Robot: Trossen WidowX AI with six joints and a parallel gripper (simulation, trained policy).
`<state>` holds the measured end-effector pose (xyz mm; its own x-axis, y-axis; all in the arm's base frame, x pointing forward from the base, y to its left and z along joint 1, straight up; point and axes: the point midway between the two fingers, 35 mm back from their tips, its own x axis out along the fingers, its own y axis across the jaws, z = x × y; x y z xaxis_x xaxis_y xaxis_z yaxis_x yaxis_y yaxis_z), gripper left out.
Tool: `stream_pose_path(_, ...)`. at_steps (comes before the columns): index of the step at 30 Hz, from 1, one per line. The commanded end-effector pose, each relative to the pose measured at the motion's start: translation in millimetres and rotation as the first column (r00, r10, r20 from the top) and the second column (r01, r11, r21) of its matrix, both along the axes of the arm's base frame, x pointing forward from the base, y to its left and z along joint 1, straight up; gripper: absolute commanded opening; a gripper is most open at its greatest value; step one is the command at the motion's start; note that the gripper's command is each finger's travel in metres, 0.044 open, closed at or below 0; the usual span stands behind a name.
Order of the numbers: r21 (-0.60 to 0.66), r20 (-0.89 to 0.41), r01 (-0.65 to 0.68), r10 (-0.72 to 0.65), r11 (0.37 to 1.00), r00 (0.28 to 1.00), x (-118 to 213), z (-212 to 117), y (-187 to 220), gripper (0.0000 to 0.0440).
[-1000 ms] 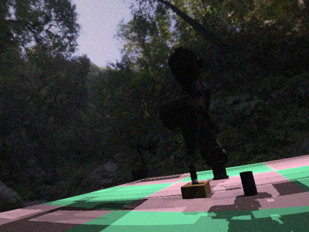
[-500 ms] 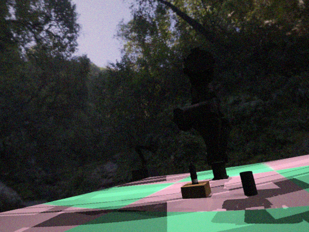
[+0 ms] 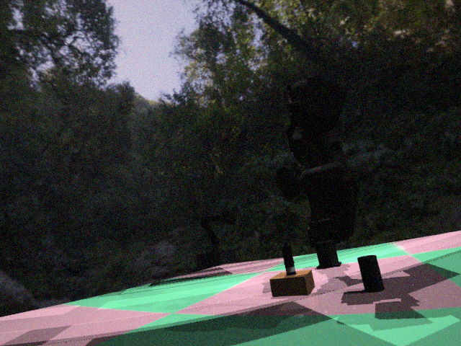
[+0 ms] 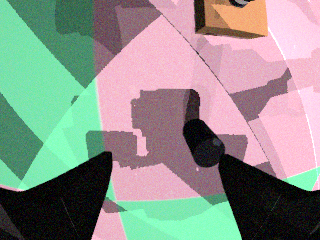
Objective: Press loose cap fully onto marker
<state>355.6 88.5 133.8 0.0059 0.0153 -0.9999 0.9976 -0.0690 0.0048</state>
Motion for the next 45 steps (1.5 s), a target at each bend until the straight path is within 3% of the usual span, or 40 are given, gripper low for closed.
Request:
stream_pose_path(1, 0.001, -0.046, -0.005, 0.005, 1.000, 0.999, -9, -7, 5, 0.0324)
stream_pose_path(37, -0.013, -0.192, -0.153, 0.148, 0.988, 0.970, -43, -68, 21, 0.0266)
stream_pose_path(42, -0.025, -0.186, -0.173, 0.166, 0.985, 0.968, -43, -74, 20, 0.0229)
stream_pose_path(45, -0.032, -0.168, -0.181, 0.173, 0.983, 0.971, -41, -70, 19, 0.0161)
